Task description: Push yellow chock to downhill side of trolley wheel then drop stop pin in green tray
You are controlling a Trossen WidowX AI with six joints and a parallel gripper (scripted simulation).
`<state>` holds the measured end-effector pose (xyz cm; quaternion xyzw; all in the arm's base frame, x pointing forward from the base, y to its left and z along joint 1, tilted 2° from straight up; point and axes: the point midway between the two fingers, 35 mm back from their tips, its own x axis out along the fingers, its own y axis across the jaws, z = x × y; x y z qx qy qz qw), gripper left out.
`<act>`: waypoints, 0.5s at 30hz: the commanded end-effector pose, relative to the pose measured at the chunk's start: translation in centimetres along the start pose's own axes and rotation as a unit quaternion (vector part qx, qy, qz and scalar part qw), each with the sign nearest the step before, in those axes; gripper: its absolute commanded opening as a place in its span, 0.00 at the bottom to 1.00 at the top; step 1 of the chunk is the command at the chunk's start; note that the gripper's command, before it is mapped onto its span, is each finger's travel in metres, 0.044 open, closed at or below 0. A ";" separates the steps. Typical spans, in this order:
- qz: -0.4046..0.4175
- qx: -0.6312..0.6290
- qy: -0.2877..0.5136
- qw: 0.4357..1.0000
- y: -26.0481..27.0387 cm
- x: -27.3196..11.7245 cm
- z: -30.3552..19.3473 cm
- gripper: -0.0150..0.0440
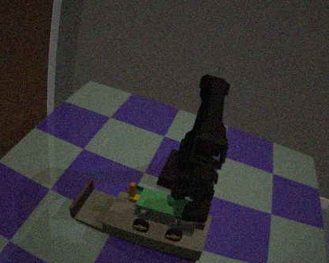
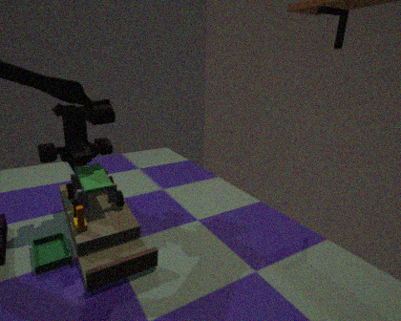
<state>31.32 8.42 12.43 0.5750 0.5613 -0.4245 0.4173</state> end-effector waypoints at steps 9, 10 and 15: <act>-0.001 0.000 0.002 1.000 -0.1 -1.0 -0.1 0.25; -0.001 0.000 0.002 1.000 -0.1 -1.1 -0.1 0.25; -0.001 0.000 0.002 1.000 -0.1 -1.3 -0.1 0.25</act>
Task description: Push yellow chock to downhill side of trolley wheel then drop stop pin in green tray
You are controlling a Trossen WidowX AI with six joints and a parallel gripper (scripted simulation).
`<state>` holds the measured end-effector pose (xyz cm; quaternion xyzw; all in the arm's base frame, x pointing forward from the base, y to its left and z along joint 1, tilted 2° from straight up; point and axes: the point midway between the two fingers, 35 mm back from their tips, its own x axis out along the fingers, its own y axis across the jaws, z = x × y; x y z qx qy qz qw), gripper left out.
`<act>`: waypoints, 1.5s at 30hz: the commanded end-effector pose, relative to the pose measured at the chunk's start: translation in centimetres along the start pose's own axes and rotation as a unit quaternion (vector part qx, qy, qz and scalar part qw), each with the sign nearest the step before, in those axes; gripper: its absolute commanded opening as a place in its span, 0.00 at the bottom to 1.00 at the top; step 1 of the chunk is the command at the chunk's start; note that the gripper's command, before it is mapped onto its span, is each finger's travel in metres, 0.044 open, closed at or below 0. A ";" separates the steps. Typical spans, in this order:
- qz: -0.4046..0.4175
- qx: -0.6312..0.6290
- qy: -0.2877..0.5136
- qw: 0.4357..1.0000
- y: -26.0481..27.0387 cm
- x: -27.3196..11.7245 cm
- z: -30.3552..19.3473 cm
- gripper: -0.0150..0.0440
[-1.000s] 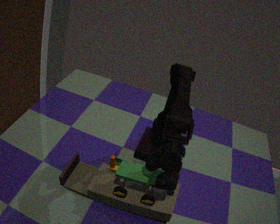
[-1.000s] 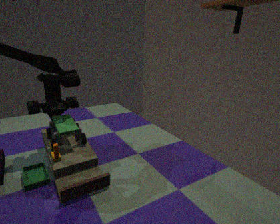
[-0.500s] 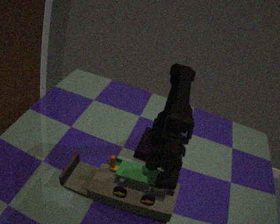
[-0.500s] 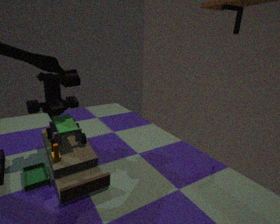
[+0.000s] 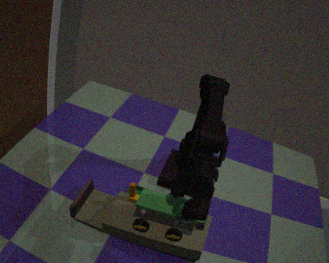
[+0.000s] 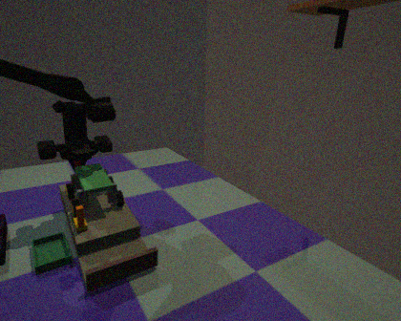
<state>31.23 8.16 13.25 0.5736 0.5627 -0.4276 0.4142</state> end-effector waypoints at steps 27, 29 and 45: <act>0.004 -0.002 0.001 1.000 0.0 -1.7 -0.2 0.25; 0.004 -0.002 0.001 1.000 0.0 -1.8 -0.2 0.25; 0.004 -0.002 0.001 1.000 0.0 -2.7 -0.4 0.25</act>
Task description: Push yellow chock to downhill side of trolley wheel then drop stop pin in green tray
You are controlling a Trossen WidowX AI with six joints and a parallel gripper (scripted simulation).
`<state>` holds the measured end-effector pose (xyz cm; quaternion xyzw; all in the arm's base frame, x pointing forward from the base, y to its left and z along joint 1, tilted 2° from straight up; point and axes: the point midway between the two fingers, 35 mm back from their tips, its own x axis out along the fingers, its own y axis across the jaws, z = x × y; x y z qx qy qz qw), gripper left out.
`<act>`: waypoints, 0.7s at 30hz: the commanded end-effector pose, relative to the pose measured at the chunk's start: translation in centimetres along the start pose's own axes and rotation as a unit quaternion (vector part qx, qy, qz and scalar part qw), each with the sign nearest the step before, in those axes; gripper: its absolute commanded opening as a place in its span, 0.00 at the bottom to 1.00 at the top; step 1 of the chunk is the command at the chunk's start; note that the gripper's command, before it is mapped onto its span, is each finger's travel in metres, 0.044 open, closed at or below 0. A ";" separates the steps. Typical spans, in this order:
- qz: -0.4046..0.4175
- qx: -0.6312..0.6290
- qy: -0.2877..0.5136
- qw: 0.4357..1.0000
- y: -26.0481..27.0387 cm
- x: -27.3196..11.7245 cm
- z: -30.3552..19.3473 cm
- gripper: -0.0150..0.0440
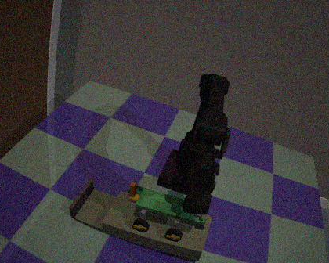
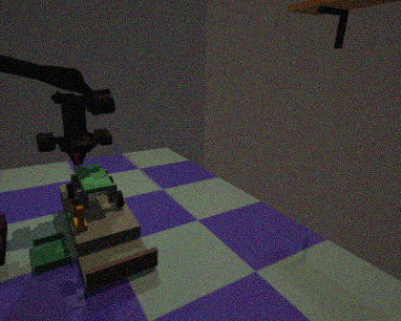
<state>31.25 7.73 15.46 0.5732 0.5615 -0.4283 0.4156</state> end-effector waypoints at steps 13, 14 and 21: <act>0.003 -0.002 0.003 1.000 0.1 -0.9 -0.7 0.25; 0.003 -0.002 0.004 1.000 0.1 -0.8 -1.0 0.25; 0.003 -0.002 0.004 1.000 0.0 -0.7 -2.2 0.25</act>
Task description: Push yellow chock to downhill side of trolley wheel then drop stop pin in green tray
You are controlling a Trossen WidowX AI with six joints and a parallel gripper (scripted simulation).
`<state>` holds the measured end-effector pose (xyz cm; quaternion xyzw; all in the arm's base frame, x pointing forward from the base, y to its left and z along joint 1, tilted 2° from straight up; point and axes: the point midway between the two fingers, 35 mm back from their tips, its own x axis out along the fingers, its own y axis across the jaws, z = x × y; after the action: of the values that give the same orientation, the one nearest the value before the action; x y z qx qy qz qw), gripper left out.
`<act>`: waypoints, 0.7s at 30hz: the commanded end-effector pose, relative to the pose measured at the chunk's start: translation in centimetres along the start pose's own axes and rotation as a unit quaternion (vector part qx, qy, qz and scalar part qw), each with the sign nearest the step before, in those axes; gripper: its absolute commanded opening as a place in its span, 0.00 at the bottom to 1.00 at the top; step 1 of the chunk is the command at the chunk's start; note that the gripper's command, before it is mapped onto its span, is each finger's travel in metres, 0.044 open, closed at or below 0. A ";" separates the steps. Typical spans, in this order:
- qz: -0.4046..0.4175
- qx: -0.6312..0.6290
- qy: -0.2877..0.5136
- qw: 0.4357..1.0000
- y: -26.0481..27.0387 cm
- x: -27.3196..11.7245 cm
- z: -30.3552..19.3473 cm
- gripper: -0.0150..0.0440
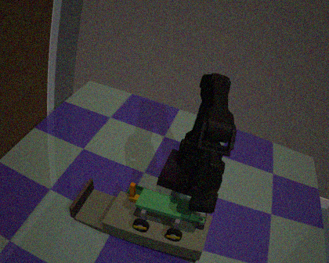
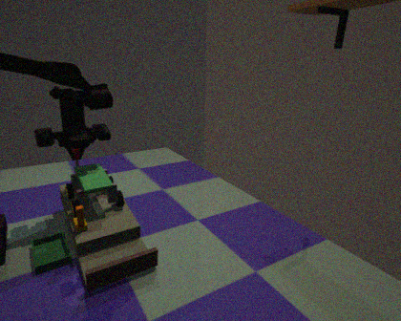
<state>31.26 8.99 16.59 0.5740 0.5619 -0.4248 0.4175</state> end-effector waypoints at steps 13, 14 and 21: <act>0.000 0.001 0.003 1.000 -1.0 0.1 -1.8 0.25; 0.000 0.001 0.003 1.000 -1.4 0.1 -1.7 0.25; -0.001 0.001 0.003 1.000 -3.6 0.6 -1.7 0.25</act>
<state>28.82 10.73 16.38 0.5715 0.5649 -0.4283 0.4133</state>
